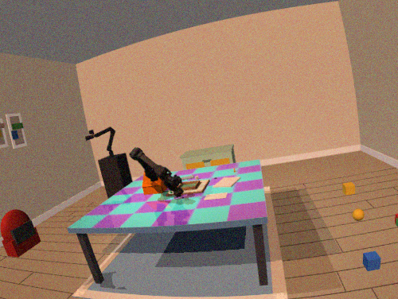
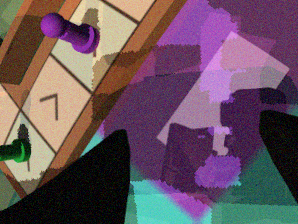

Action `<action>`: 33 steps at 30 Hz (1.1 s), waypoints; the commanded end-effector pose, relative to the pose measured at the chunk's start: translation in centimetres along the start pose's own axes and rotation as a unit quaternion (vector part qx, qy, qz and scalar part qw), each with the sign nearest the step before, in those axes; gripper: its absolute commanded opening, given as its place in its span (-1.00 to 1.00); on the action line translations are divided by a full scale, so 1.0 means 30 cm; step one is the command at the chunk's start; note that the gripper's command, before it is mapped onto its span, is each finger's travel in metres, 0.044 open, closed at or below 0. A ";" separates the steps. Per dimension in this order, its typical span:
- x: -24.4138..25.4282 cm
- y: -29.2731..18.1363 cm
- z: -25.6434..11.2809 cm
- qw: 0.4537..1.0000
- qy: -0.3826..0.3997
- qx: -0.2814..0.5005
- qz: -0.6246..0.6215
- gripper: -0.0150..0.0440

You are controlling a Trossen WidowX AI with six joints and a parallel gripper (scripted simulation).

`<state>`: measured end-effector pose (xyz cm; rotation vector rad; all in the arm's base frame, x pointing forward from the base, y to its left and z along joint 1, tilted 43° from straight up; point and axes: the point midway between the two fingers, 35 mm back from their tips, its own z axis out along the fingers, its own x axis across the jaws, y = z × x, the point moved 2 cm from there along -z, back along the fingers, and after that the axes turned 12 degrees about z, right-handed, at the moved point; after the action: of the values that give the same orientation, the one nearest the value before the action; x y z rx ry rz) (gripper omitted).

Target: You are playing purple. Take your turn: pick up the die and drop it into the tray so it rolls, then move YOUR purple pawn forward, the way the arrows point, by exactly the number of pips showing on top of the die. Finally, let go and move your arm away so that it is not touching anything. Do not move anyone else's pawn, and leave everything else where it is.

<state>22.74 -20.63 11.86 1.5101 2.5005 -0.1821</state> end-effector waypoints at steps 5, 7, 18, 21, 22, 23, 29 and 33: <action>0.097 0.326 0.127 0.999 0.027 0.029 -0.012 0.44; 0.136 0.390 0.161 0.999 0.030 0.043 -0.010 0.44; 0.520 0.715 0.375 0.990 -0.009 0.138 0.010 0.44; 0.647 0.766 0.436 0.987 -0.038 0.158 0.015 0.44; 0.690 0.779 0.456 0.985 -0.050 0.164 0.016 0.44; 0.734 0.790 0.476 0.984 -0.062 0.168 0.018 0.44; 1.003 0.809 0.600 0.973 -0.145 0.177 0.024 0.44; 1.154 0.783 0.673 0.965 -0.200 0.165 0.027 0.44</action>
<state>32.60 13.25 -13.10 1.5255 2.2710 -0.8077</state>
